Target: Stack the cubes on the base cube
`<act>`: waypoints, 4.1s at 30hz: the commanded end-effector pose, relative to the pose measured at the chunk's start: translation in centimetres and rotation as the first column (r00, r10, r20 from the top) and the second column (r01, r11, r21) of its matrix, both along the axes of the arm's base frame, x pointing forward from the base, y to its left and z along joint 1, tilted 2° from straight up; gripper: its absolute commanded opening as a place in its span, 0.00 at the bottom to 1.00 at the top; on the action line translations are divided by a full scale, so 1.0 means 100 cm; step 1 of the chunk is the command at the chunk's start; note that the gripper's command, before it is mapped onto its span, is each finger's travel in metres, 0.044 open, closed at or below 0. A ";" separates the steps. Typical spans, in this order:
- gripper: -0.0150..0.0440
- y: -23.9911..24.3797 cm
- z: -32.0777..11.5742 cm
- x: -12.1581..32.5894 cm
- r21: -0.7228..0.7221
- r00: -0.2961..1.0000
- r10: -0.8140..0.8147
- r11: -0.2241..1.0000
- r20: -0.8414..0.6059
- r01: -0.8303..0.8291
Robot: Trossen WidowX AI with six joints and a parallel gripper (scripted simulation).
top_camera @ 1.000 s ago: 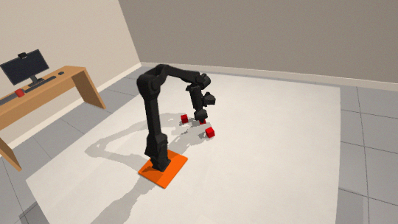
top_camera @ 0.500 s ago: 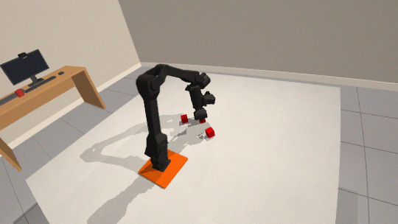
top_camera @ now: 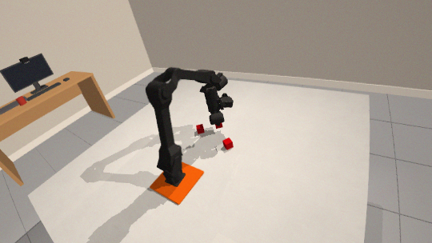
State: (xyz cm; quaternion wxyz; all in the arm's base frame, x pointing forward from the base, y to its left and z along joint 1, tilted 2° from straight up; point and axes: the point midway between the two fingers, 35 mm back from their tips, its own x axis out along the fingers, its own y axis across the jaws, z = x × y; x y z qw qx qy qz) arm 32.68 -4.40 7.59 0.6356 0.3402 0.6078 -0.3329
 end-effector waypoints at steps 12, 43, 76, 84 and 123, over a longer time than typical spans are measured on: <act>0.43 0.000 0.030 0.001 0.000 1.000 0.001 1.000 -0.004 -0.001; 0.43 0.006 0.072 -0.006 -0.013 0.997 0.073 0.997 -0.034 -0.073; 0.43 0.099 0.027 -0.007 -0.004 0.674 0.738 0.674 -0.044 -0.738; 0.43 0.099 0.027 -0.007 -0.004 0.674 0.738 0.674 -0.044 -0.738; 0.43 0.098 -0.001 -0.007 -0.004 0.673 0.738 0.673 -0.044 -0.739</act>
